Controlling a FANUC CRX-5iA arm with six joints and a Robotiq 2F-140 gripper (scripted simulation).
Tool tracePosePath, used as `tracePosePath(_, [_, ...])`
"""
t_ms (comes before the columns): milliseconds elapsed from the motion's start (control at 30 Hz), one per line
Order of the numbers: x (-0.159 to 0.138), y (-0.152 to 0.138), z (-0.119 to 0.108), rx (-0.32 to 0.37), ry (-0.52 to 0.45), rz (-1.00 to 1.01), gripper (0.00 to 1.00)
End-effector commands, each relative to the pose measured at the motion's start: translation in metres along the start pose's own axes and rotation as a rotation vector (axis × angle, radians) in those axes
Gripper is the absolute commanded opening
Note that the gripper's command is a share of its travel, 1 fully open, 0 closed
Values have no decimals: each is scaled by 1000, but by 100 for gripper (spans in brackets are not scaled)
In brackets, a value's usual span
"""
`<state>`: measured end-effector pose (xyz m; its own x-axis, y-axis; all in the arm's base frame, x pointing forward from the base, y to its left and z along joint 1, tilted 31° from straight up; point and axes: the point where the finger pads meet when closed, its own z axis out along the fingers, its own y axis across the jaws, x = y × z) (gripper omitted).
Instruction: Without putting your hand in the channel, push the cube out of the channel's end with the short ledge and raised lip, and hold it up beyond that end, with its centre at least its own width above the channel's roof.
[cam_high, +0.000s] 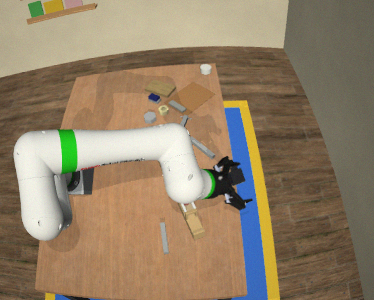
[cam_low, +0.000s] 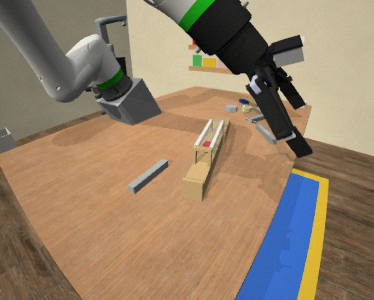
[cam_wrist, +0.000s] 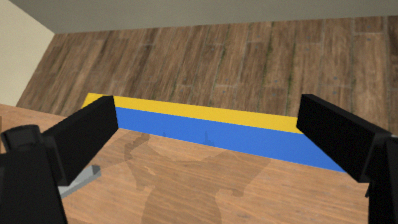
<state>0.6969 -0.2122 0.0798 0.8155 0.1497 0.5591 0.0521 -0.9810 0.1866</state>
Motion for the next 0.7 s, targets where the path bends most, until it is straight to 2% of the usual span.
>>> tracePosePath(0, [1, 0, 0, 0, 2, -1, 100])
tracePosePath(533, [1, 0, 0, 0, 2, -1, 100])
tracePosePath(567, [1, 0, 0, 0, 1, -2, 10])
tracePosePath(667, [-2, -14, 8, 11, -30, -72, 10])
